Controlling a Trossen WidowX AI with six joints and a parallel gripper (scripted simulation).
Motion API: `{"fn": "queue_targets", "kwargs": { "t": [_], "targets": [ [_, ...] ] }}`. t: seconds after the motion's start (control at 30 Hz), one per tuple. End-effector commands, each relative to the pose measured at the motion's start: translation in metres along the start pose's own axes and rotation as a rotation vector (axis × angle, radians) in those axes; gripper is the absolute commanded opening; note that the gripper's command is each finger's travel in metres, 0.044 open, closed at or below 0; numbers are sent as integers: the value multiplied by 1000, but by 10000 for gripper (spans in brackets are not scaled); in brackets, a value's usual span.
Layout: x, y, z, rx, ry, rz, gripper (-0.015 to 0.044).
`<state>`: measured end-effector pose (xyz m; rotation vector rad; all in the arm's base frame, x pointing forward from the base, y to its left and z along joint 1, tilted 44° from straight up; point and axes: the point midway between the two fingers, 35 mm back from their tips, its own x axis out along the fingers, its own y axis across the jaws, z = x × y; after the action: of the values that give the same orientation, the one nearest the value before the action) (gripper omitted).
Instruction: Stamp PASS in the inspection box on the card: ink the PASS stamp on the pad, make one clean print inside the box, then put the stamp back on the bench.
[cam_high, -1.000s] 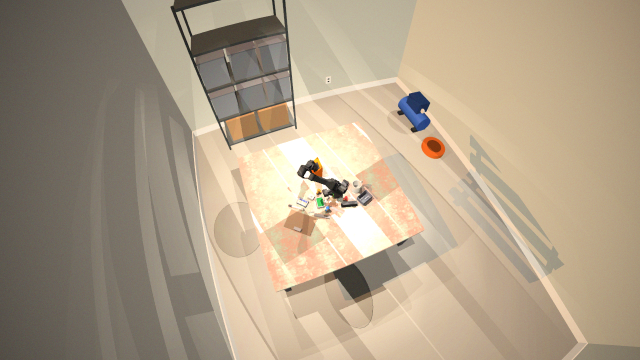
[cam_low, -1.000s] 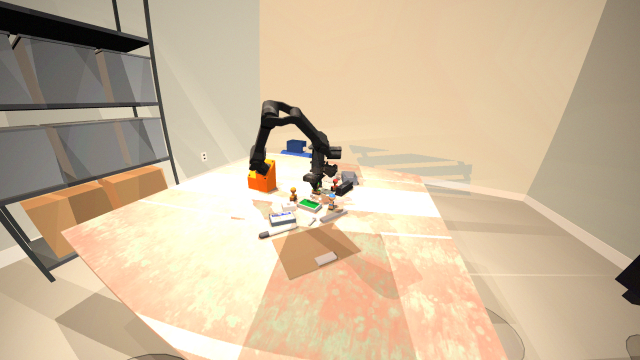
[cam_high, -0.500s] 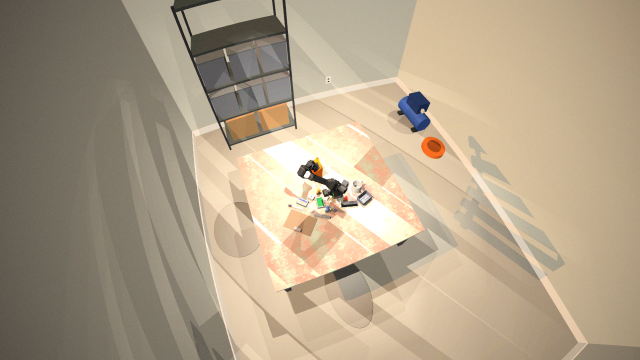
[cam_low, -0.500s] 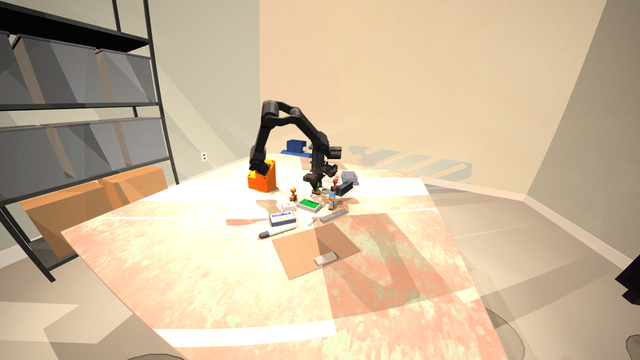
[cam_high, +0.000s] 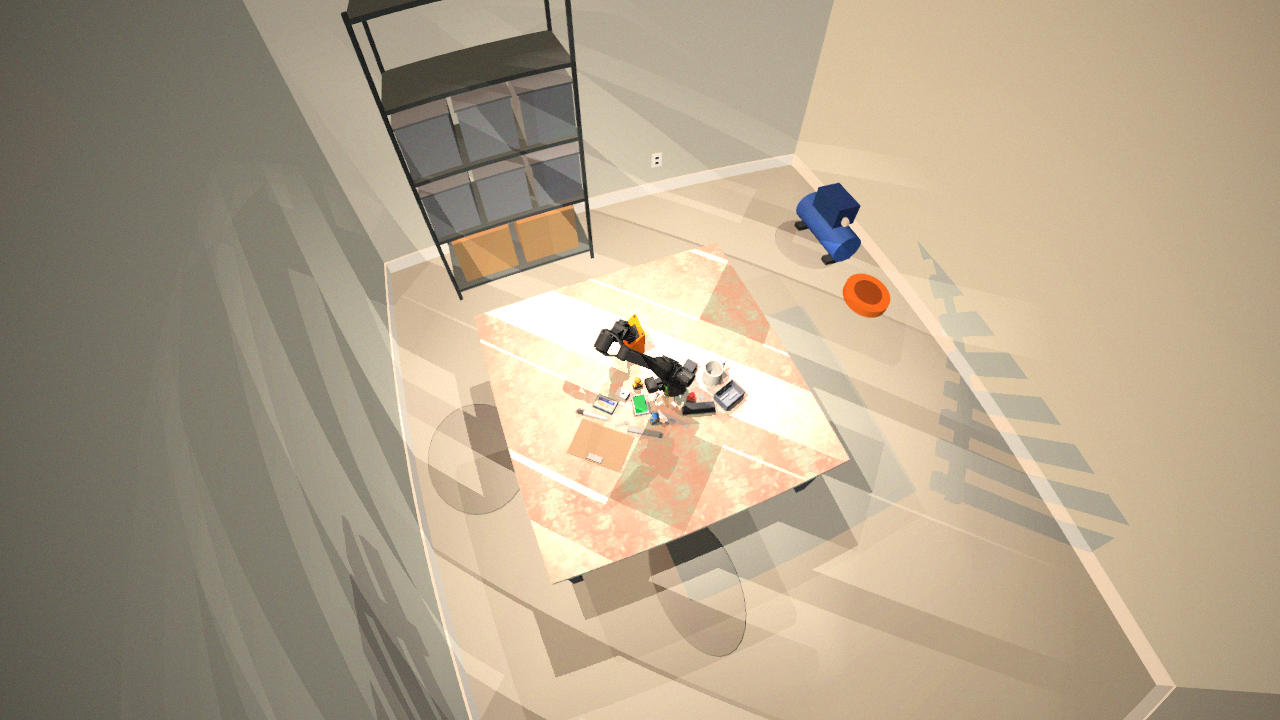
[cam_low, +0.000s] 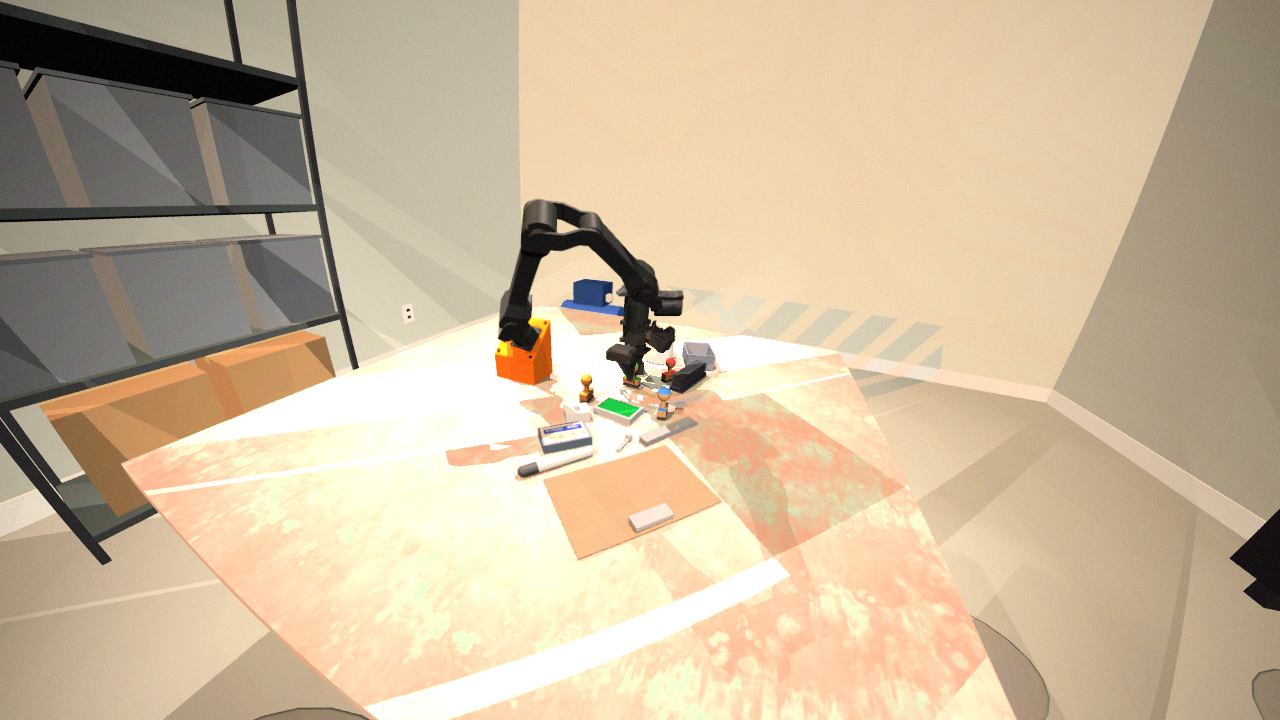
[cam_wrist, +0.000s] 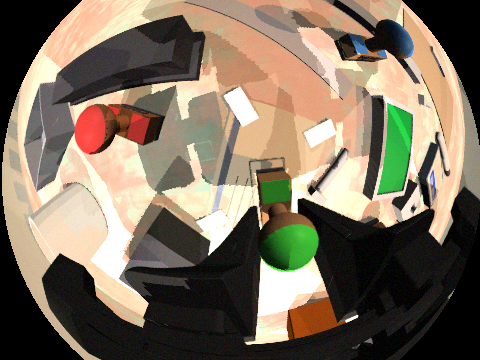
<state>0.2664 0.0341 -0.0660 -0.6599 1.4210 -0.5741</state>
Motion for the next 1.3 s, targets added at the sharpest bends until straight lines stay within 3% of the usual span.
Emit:
{"fn": "queue_targets", "kwargs": {
  "t": [0.0, 1.27],
  "targets": [
    [-2, 0, 1, 5, -1, 2, 0],
    [-62, -1, 1, 5, -1, 5, 0]
  ]
}}
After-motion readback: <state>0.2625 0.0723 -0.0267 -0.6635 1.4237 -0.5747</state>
